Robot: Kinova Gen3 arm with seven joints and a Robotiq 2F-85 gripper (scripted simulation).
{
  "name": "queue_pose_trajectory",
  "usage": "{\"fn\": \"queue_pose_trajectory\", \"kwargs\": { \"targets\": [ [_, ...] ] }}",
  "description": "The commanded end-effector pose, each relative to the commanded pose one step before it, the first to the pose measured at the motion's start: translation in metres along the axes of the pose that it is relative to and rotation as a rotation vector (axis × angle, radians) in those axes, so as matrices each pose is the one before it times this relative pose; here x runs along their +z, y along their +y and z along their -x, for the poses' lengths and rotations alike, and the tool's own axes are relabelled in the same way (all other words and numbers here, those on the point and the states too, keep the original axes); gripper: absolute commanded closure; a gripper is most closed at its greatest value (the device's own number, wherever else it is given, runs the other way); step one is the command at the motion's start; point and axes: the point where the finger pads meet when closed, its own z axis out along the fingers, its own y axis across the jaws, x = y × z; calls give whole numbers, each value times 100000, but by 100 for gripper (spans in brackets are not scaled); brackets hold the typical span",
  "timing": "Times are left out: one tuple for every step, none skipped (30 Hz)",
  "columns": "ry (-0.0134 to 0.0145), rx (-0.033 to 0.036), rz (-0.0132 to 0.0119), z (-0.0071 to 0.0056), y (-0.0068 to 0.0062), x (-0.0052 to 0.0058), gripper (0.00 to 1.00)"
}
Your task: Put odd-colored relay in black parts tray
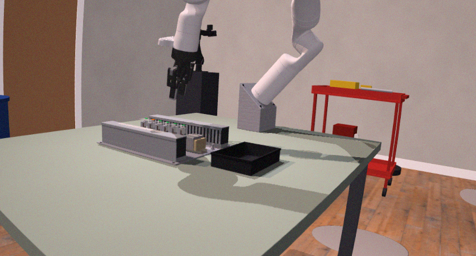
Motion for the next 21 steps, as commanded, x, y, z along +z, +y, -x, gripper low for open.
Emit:
{"fn": "queue_pose_trajectory", "kwargs": {
  "targets": [
    [-1651,2538,-1498,-190,-573,-7,39],
    [-815,1021,-632,101,-288,11,39],
    [-808,996,-614,103,-282,11,39],
    [-801,971,-596,104,-275,10,39],
    [-793,945,-578,105,-269,10,39],
    [-784,920,-560,106,-262,9,39],
    [-774,895,-542,107,-255,9,39],
    [-763,869,-524,107,-249,8,39],
    [-752,844,-506,107,-242,8,39],
    [-740,819,-488,107,-235,7,39],
    [0,0,0,0,0,0,39],
    [0,0,0,0,0,0,39],
    [-727,794,-470,107,-228,7,39],
    [-713,769,-453,107,-221,6,39],
    [-699,744,-435,106,-214,6,39],
    [-684,719,-418,105,-207,5,39],
    [-668,694,-401,104,-200,5,39],
    [-652,669,-385,102,-192,5,39],
    [-635,645,-368,101,-185,4,39],
    [-618,621,-352,99,-178,4,39],
    [-600,597,-336,97,-171,3,39]
  ]
}}
